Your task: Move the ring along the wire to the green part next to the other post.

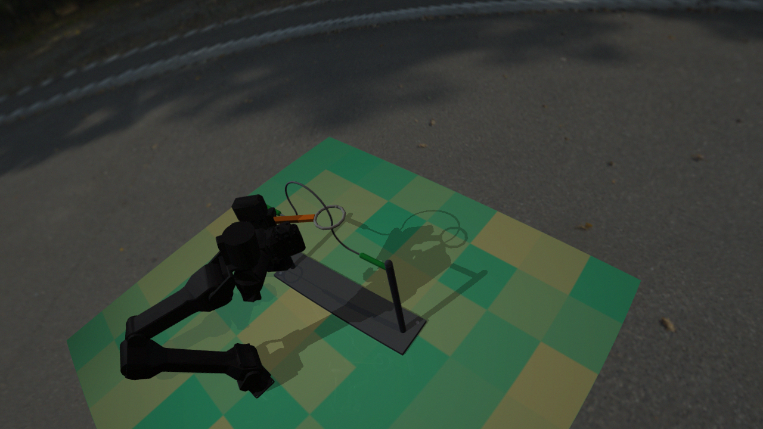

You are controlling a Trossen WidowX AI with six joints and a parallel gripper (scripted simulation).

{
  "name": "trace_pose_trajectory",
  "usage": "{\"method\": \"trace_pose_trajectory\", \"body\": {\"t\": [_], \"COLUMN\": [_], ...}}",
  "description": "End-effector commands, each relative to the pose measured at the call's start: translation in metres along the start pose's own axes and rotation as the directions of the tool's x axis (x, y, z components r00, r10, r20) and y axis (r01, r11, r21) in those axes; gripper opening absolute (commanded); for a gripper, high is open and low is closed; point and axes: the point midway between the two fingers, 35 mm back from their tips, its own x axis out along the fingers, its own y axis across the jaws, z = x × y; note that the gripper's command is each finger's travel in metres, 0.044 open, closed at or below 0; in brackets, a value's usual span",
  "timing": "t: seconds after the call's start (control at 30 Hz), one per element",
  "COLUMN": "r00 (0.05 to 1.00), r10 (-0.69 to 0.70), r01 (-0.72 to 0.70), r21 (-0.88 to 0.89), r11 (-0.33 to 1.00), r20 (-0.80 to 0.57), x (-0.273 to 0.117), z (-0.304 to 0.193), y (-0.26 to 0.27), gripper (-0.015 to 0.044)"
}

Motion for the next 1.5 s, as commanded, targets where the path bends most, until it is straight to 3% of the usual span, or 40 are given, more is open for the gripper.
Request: {"method": "trace_pose_trajectory", "body": {"t": [0.0,0.7,1.47], "r00": [0.999,0.969,0.894], "r10": [-0.038,-0.238,-0.410], "r01": [0.038,0.245,0.442], "r21": [-0.043,-0.293,-0.523], "r11": [0.998,0.924,0.729], "r20": [0.005,0.061,0.183], "x": [0.001,0.000,-0.004], "z": [0.002,0.004,0.012], "y": [-0.003,-0.020,-0.036], "gripper": [-0.0150,-0.0150,-0.0150]}}
